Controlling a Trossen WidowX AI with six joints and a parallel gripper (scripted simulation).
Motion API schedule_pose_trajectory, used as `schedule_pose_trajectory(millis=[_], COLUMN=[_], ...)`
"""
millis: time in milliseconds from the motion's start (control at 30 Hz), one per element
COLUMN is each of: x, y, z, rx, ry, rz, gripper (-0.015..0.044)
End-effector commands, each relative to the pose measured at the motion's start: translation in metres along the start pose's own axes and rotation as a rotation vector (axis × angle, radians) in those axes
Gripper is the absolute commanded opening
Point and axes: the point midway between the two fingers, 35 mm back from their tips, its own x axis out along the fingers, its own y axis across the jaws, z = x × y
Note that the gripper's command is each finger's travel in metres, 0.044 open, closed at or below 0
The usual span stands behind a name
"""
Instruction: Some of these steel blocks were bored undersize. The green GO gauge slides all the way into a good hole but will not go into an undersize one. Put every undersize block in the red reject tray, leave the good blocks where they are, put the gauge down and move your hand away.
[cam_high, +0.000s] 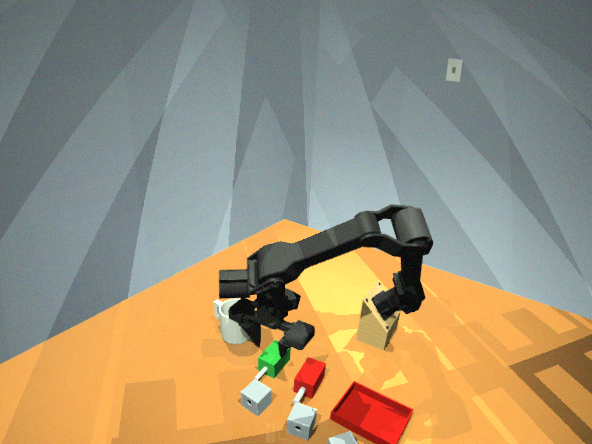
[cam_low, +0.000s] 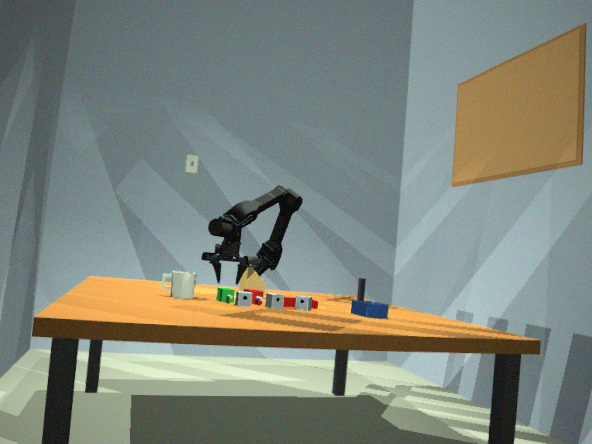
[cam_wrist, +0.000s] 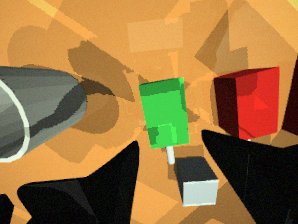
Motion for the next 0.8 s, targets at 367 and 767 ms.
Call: schedule_pose_trajectory(millis=[367, 767], x=[0.022, 0.038], y=[0.001, 0.001], z=[0.000, 0.000], rx=[0.005, 0.005], ry=[-0.004, -0.004], rz=[-0.003, -0.004], gripper=[0.0300, 0.0300])
